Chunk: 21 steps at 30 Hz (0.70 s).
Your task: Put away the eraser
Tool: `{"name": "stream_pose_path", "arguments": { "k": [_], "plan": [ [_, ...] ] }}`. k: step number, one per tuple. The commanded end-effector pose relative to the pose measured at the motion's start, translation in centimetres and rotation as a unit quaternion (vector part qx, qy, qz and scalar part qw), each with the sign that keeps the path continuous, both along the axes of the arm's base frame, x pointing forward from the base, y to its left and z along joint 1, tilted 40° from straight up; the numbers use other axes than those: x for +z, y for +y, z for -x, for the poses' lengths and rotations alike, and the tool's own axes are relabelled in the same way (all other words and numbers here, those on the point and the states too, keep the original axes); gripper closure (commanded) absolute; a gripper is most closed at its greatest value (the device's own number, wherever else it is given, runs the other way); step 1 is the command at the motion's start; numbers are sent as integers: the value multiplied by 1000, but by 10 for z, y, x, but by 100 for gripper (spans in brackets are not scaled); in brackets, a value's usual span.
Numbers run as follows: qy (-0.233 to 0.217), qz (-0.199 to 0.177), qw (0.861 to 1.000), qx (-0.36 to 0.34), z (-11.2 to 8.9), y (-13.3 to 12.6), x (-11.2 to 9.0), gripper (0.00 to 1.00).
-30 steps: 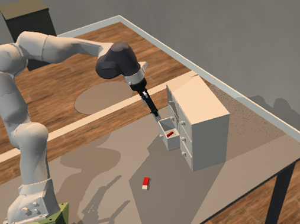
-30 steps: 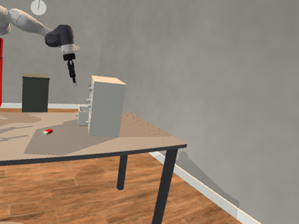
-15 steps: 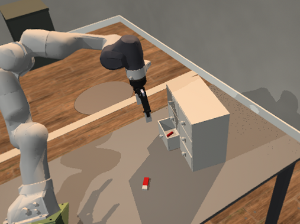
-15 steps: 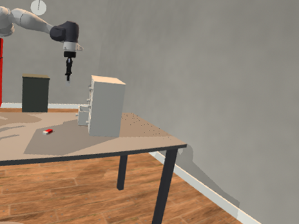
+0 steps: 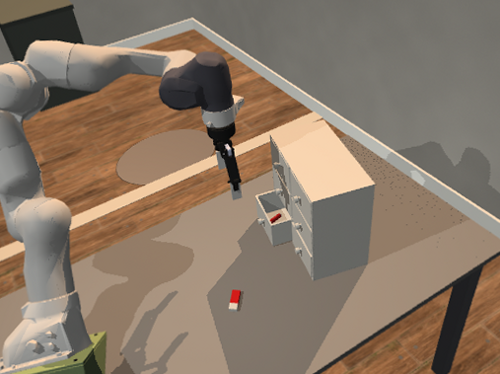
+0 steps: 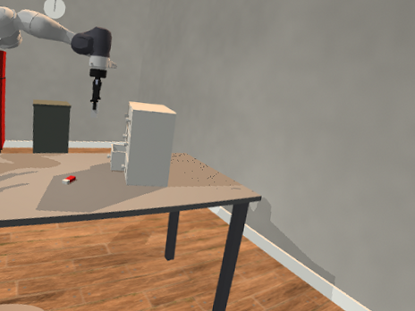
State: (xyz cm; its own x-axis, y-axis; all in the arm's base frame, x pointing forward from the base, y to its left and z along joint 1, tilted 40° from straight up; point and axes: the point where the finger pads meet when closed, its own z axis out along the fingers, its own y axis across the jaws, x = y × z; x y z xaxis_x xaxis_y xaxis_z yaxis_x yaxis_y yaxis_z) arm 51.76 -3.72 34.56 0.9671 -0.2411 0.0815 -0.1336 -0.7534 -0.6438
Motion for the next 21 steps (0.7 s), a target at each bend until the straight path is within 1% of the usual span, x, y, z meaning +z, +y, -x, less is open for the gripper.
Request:
{"name": "stream_pose_path", "arguments": {
  "k": [1, 16, 19, 21],
  "plan": [
    [4, -2, 1000, -2, 0, 0, 0, 0],
    [1, -1, 1000, -1, 1, 2, 1, 0],
    [2, -1, 1000, -1, 6, 10, 7, 0],
    [2, -1, 1000, -1, 12, 21, 14, 0]
  ]
}}
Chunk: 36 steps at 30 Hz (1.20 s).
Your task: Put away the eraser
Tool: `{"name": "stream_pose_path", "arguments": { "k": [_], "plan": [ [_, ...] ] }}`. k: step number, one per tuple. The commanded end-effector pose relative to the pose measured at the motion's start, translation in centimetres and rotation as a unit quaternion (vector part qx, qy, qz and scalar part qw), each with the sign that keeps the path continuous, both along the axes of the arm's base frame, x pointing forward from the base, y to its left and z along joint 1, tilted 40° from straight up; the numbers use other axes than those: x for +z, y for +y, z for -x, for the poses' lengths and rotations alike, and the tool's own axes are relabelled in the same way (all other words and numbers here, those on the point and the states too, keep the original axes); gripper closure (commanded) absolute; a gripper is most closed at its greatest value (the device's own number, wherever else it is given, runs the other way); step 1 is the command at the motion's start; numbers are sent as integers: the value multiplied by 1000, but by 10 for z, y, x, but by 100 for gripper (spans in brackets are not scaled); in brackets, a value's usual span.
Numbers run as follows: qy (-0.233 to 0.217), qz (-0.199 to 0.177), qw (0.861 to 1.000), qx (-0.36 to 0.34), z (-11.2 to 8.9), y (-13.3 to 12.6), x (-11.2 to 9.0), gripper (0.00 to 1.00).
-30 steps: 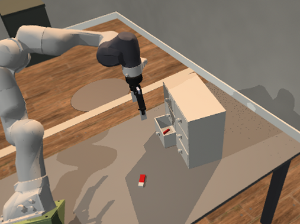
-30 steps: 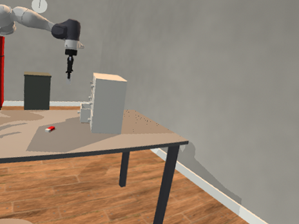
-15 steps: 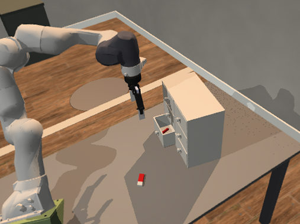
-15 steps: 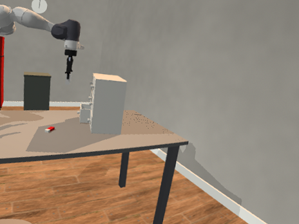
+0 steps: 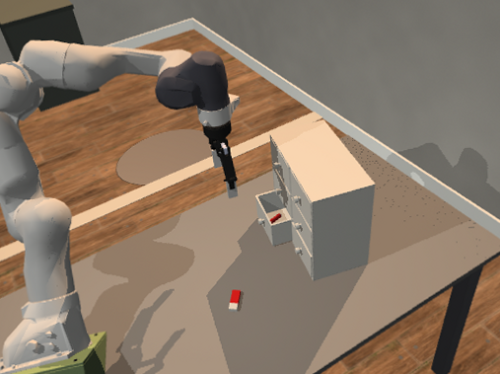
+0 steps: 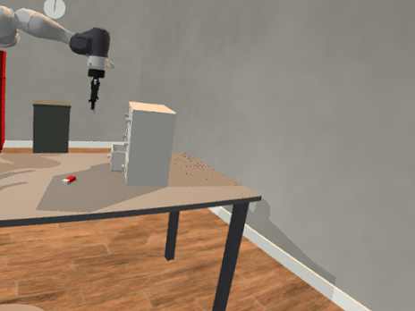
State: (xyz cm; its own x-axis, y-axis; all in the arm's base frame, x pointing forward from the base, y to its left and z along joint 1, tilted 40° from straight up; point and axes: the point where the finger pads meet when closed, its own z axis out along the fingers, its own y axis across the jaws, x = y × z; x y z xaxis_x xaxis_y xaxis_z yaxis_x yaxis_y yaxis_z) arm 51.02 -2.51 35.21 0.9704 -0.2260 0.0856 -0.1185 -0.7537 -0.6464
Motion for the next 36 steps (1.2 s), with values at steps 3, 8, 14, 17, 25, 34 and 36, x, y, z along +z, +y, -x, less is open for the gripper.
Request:
{"name": "stream_pose_path", "arguments": {
  "k": [3, 8, 14, 17, 25, 34, 36],
  "plan": [
    [4, 0, 1000, -9, 21, 36, 27, 0],
    [5, 0, 1000, -9, 42, 73, 52, 0],
    [6, 0, 1000, -10, 89, 153, 108, 0],
    [6, 0, 1000, -10, 107, 184, 129, 0],
    [6, 0, 1000, -10, 119, 206, 144, 0],
    [-2, 1, 1000, -17, 117, 207, 143, 0],
    [-9, 2, 1000, -24, 115, 208, 141, 0]
  ]
}}
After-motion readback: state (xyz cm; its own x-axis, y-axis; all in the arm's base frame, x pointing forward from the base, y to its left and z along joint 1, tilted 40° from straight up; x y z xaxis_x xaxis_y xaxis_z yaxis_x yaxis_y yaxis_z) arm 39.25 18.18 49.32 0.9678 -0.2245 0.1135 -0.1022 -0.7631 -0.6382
